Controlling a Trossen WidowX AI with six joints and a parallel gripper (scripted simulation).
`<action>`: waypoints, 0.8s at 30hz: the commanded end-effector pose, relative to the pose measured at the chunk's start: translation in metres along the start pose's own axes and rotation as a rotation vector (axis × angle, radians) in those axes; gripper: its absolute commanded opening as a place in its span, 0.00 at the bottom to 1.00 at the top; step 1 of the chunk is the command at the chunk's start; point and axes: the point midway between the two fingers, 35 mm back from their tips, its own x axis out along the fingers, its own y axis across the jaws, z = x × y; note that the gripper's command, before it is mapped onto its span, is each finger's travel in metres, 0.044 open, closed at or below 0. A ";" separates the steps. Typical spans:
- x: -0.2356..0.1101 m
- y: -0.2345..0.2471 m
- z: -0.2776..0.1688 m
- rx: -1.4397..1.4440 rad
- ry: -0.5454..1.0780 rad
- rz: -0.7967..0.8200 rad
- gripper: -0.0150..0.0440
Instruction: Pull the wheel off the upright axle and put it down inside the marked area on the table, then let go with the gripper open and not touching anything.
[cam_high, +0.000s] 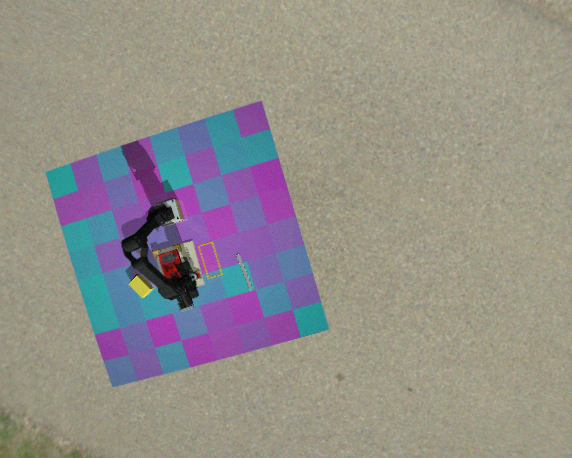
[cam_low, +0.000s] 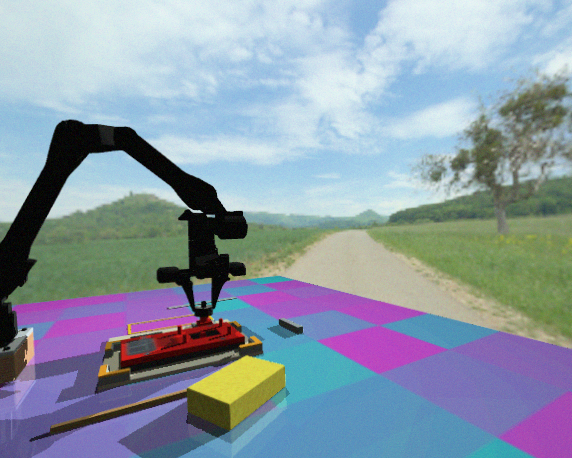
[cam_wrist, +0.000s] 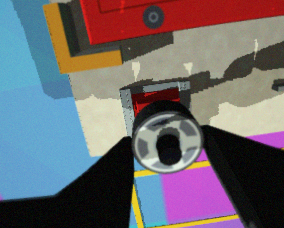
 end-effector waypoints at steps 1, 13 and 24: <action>-0.005 0.002 0.000 0.000 0.001 0.011 0.25; -0.009 0.002 0.000 0.000 0.001 0.011 0.25; -0.013 0.002 0.000 0.000 0.001 0.010 0.25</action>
